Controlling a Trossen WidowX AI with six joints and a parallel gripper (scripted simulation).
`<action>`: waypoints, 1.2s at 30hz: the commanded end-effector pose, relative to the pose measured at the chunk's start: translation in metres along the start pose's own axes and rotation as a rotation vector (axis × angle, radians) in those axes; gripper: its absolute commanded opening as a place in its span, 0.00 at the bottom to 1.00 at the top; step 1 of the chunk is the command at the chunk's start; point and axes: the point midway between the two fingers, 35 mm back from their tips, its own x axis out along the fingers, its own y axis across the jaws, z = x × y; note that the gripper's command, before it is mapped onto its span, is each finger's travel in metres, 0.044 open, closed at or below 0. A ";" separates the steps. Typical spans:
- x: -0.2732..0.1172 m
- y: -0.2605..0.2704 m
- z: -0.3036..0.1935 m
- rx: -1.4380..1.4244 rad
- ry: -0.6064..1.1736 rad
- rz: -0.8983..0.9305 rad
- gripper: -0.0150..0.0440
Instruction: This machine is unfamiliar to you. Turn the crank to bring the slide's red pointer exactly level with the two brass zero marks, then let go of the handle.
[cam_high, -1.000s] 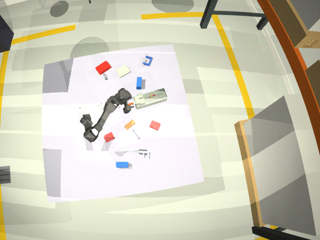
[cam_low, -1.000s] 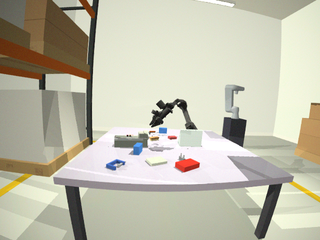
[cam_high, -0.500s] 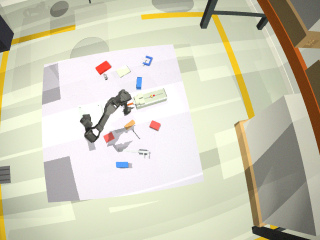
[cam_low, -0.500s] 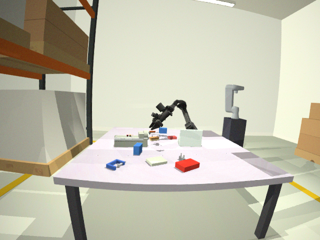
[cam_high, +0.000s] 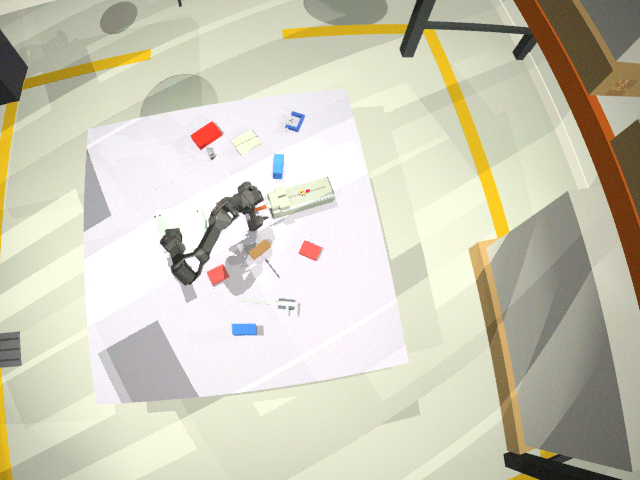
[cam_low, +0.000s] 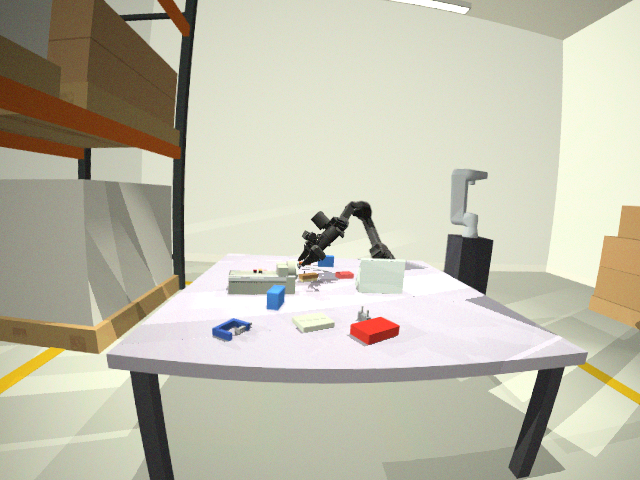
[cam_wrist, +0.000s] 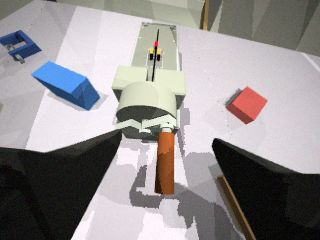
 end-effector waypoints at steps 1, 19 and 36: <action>0.005 0.002 -0.008 -0.012 0.010 0.006 1.00; 0.015 0.001 -0.020 -0.013 0.008 0.004 0.73; 0.015 0.001 -0.020 -0.013 0.008 0.004 0.25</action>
